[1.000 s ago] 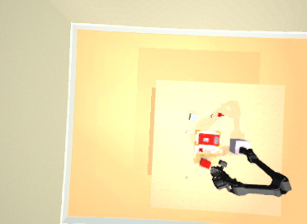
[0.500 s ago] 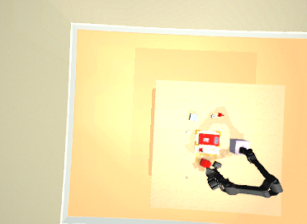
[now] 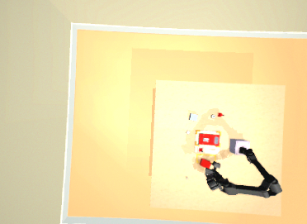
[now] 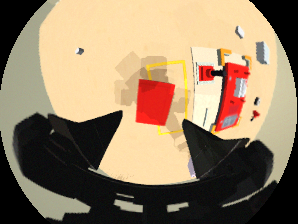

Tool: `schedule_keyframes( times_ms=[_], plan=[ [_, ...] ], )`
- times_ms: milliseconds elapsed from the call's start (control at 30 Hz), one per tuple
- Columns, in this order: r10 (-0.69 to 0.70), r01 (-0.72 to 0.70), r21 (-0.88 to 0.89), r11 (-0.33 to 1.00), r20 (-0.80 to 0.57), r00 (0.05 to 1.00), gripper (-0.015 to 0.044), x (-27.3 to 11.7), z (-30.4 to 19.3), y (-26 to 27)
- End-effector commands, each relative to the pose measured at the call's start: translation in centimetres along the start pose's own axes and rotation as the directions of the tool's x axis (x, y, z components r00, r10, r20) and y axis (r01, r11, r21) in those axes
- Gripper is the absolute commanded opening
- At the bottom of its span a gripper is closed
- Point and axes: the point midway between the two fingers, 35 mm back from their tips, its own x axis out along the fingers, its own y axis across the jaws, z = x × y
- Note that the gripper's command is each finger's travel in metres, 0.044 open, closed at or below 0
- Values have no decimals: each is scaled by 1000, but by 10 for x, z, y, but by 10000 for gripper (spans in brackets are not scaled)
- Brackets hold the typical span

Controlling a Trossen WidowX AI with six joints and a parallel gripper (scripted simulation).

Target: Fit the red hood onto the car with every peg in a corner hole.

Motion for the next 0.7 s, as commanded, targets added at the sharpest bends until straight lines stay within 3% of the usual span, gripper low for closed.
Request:
schedule_keyframes(
  times_ms=[0,667],
  plan=[
    [2,-2,4,1000,-3,1000,440,4,0,1],
    [2,-2,4,1000,-3,1000,440,15,0,1]
  ],
)
